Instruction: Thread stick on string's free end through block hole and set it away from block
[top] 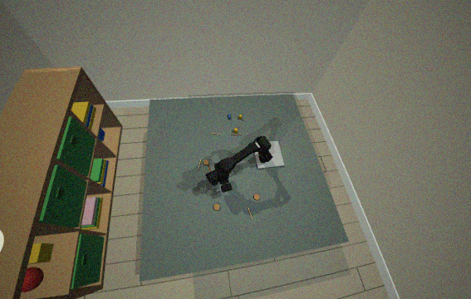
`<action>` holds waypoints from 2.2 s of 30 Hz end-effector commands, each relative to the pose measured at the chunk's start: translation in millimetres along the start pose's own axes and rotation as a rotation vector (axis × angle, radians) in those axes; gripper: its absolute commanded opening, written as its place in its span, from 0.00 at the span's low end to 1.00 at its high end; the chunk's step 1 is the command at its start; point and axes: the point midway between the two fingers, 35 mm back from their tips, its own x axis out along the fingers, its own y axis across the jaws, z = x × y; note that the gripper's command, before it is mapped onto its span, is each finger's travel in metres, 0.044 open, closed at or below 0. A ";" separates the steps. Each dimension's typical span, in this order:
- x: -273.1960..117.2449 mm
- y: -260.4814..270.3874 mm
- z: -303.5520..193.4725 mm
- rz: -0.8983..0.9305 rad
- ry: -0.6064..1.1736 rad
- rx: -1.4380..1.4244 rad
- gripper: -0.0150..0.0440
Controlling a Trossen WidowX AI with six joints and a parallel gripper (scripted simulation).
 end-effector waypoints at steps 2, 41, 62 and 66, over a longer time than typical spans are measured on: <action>2.9 -1.6 4.0 -0.001 0.010 0.164 0.25; 5.8 -17.0 41.6 -0.006 0.002 1.585 0.25; 8.5 -25.9 58.3 -0.006 -0.002 2.260 0.25; 8.4 -25.3 58.9 -0.006 -0.002 2.260 0.25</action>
